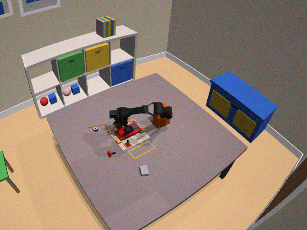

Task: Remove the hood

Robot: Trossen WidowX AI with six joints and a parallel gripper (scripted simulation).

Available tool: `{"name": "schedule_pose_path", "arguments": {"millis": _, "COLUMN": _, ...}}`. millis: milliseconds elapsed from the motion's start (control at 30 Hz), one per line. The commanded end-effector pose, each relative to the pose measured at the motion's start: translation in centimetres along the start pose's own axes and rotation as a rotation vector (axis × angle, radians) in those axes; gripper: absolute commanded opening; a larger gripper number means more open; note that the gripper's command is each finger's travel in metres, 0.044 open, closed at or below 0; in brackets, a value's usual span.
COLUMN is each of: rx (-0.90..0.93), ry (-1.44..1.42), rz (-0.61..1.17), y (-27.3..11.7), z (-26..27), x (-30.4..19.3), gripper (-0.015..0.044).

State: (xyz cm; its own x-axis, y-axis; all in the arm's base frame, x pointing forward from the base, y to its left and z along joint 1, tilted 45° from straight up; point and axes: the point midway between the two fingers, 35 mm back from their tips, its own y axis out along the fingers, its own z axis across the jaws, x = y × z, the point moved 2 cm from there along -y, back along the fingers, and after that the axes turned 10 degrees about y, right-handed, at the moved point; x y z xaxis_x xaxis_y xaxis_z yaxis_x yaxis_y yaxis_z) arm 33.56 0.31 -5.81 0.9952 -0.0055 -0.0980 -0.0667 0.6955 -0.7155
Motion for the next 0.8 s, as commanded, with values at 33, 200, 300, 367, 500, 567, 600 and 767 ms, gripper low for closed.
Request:
{"name": "schedule_pose_path", "arguments": {"millis": 33, "rx": -0.002, "ry": -0.001, "rz": 0.001, "y": -0.3, "z": 0.0, "x": 0.0, "gripper": 0.0091}}
{"name": "schedule_pose_path", "arguments": {"millis": 200, "rx": -0.002, "ry": -0.001, "rz": 0.001, "y": -0.6, "z": 0.0, "x": 0.0, "gripper": 0.0000}}
{"name": "schedule_pose_path", "arguments": {"millis": 300, "rx": -0.002, "ry": -0.001, "rz": 0.000, "y": -0.8, "z": 0.0, "x": 0.0, "gripper": 0.0000}}
{"name": "schedule_pose_path", "arguments": {"millis": 367, "rx": -0.002, "ry": -0.001, "rz": 0.000, "y": -0.9, "z": 0.0, "x": 0.0, "gripper": 0.0000}}
{"name": "schedule_pose_path", "arguments": {"millis": 500, "rx": -0.002, "ry": -0.001, "rz": 0.000, "y": -1.2, "z": 0.0, "x": 0.0, "gripper": 0.0000}}
{"name": "schedule_pose_path", "arguments": {"millis": 567, "rx": -0.002, "ry": -0.001, "rz": 0.000, "y": -1.3, "z": 0.0, "x": 0.0, "gripper": 0.0000}}
{"name": "schedule_pose_path", "arguments": {"millis": 600, "rx": -0.002, "ry": -0.001, "rz": 0.000, "y": -1.4, "z": 0.0, "x": 0.0, "gripper": 0.0000}}
{"name": "schedule_pose_path", "arguments": {"millis": 767, "rx": -0.002, "ry": -0.001, "rz": 0.000, "y": -1.7, "z": 0.0, "x": 0.0, "gripper": 0.0000}}
